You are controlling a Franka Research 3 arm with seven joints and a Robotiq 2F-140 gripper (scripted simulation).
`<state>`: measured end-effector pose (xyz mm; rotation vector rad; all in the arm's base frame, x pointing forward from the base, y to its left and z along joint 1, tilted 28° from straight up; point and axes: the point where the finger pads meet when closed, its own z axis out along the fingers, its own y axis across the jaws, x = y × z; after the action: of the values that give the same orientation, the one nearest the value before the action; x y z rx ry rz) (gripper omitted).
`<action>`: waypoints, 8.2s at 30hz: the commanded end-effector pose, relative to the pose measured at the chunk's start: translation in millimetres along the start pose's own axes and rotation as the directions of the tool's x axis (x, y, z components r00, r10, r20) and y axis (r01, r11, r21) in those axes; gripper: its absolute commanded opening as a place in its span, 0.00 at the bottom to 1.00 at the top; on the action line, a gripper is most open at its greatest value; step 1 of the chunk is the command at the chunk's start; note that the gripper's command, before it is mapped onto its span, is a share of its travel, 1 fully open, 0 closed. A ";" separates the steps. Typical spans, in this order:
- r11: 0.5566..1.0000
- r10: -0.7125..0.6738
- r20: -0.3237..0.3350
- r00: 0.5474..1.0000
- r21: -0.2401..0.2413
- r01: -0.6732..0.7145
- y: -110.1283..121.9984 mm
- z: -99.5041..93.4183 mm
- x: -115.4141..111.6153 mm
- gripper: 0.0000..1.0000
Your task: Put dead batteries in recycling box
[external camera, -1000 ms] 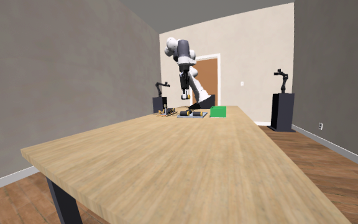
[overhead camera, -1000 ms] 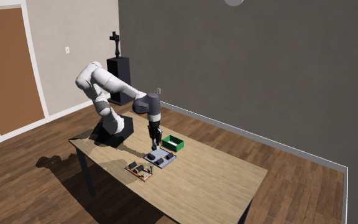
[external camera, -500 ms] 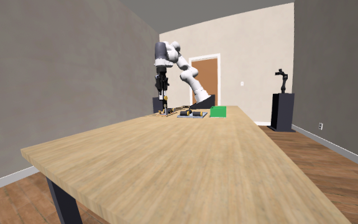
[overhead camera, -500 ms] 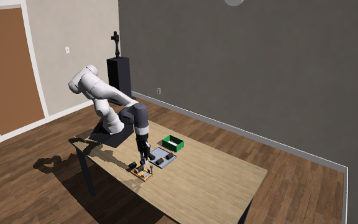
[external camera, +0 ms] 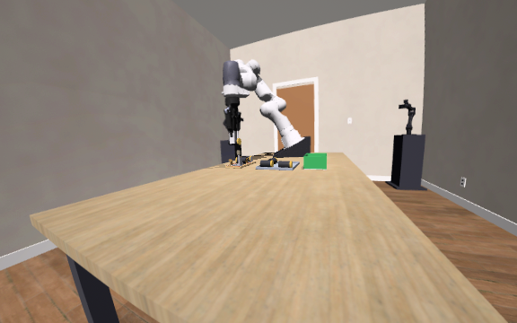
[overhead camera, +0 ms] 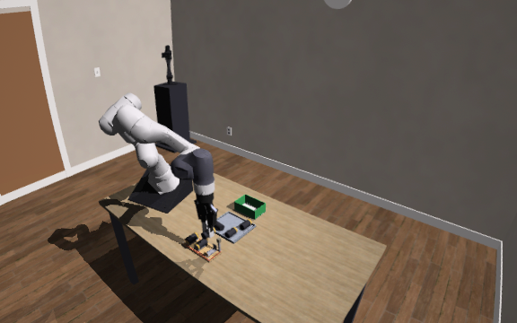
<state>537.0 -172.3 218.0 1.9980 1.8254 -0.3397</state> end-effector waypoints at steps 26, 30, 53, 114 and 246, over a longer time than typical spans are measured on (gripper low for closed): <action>0.996 -0.091 0.001 0.996 0.001 0.091 0.4 61.4 -0.3 0.16; 0.996 -0.091 0.001 0.996 0.001 0.091 0.4 61.4 -0.3 0.16; 0.996 -0.091 0.001 0.996 0.001 0.091 0.4 61.4 -0.3 0.16; 0.999 -0.034 0.001 0.999 0.001 0.034 2.1 61.4 0.6 0.16; 0.999 -0.034 0.001 0.999 0.001 0.034 3.3 74.9 -0.5 0.16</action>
<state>546.0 -207.9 152.4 1.9752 1.8545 -0.3559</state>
